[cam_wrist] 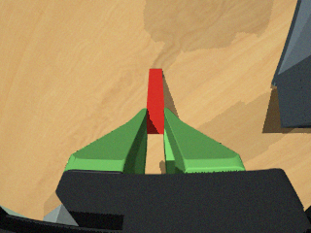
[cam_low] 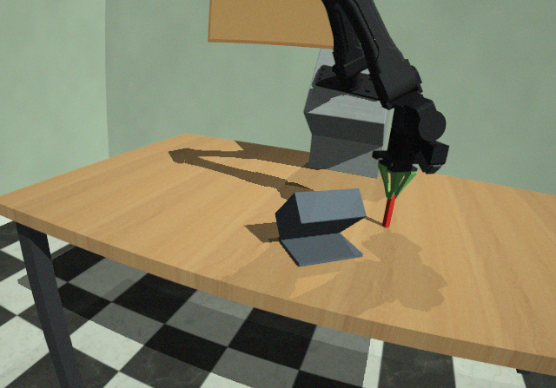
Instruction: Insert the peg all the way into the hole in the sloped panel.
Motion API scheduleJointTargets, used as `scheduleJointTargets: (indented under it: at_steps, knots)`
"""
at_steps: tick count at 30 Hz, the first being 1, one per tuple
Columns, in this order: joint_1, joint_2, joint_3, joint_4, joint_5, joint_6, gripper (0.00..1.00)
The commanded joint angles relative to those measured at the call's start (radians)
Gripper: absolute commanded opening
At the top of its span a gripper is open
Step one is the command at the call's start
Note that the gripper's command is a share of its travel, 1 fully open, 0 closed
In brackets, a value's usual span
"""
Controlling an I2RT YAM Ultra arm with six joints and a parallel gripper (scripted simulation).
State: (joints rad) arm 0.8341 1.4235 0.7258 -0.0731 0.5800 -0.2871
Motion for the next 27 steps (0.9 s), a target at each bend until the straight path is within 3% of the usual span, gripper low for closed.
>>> scheduleJointTargets:
  at_steps: [1,5,7,17,18,27]
  knots:
    - [0.021,-0.048,-0.016,-0.020,0.007,0.012,0.00]
    - [0.076,-0.143,-0.026,-0.114,0.042,0.054,0.00]
    - [0.076,-0.143,-0.026,-0.114,0.042,0.054,0.00]
    - [0.206,-0.279,0.010,-0.350,0.132,0.165,0.00]
    - [0.172,-0.253,-0.015,-0.247,0.093,0.118,0.00]
    - [0.136,-0.262,-0.037,-0.227,0.059,0.106,0.00]
